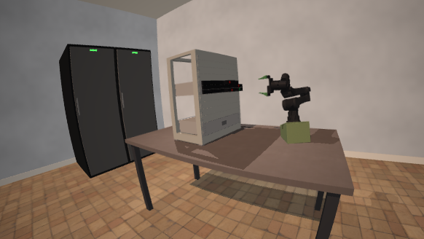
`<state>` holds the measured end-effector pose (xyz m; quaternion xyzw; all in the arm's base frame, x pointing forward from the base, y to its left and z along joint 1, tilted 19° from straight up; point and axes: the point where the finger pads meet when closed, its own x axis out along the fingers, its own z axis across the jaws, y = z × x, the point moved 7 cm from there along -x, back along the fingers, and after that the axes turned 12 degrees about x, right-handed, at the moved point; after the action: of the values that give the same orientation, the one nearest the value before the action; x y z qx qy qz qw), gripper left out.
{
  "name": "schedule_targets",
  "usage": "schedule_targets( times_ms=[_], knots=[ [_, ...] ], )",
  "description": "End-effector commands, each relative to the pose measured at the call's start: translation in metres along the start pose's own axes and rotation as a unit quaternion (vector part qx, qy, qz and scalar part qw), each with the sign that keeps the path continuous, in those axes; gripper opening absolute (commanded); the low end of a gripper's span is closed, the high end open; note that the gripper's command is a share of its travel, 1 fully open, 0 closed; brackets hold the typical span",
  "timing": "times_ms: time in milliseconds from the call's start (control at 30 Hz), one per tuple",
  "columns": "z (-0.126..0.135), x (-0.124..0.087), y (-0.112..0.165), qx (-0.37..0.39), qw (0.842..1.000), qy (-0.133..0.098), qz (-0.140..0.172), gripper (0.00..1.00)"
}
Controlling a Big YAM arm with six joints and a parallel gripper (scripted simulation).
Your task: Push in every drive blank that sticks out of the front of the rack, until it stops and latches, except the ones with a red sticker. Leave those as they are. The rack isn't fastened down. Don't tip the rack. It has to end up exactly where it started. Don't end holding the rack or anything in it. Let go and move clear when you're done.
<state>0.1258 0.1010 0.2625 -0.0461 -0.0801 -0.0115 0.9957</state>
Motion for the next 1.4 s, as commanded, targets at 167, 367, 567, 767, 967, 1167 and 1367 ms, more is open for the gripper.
schedule_targets(
  times_ms=[167, 367, 567, 767, 967, 1167, 1367],
  knots=[
    [0.008, 0.001, -0.005, 0.027, 1.000, -0.004, -0.010, 1.00],
    [0.008, 0.001, -0.005, 0.027, 1.000, -0.004, -0.010, 1.00],
    [0.008, 0.001, -0.005, 0.027, 1.000, -0.004, -0.010, 1.00],
    [0.012, 0.003, -0.004, 0.028, 1.000, -0.004, -0.011, 1.00],
    [0.028, 0.009, -0.003, 0.042, 0.999, -0.009, -0.013, 1.00],
    [0.026, 0.023, 0.007, 0.030, 0.999, -0.008, -0.011, 1.00],
    [0.026, 0.040, 0.016, 0.030, 0.999, -0.009, -0.011, 1.00]
  ],
)
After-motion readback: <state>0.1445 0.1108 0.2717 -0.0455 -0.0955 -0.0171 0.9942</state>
